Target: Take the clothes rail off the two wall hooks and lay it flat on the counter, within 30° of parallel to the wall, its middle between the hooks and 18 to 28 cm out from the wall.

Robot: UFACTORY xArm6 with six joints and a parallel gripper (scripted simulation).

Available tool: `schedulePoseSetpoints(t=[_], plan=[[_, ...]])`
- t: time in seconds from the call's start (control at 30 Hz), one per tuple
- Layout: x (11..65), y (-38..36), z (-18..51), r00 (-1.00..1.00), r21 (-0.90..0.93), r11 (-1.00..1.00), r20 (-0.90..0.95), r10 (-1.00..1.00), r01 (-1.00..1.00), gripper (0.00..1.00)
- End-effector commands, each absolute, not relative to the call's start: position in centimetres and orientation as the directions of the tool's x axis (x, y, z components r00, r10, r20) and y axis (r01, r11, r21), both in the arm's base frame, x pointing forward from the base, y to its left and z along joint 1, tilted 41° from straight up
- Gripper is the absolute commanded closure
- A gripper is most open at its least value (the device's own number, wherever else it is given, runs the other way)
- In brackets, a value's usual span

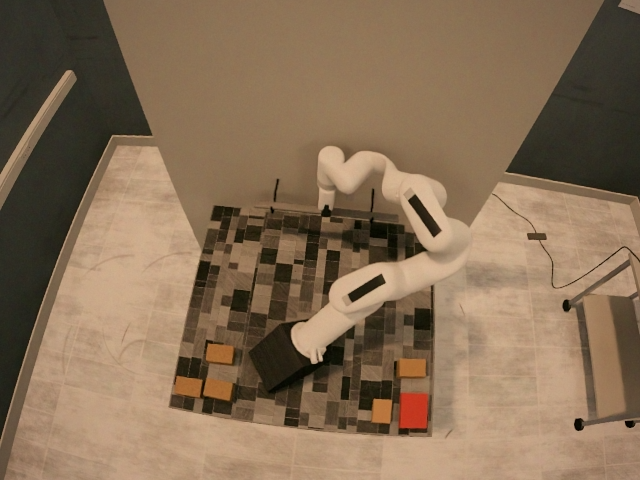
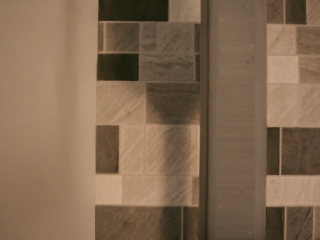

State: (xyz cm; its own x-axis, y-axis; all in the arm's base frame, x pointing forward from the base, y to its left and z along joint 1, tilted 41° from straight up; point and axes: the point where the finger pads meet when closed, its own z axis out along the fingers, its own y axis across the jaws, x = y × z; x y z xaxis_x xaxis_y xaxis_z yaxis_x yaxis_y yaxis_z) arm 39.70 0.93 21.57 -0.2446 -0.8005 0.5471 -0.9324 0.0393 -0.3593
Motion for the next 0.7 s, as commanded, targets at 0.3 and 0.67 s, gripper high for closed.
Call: schedulePoseSetpoints(t=[0.3,0.67], plan=[[39.77,1.0,21.68,-0.245,-0.362,0.039,0.545,-0.801,-0.931,1.0],[39.6,1.39,22.19,-0.245,-0.362,0.039,0.545,-0.801,-0.931,1.0]])
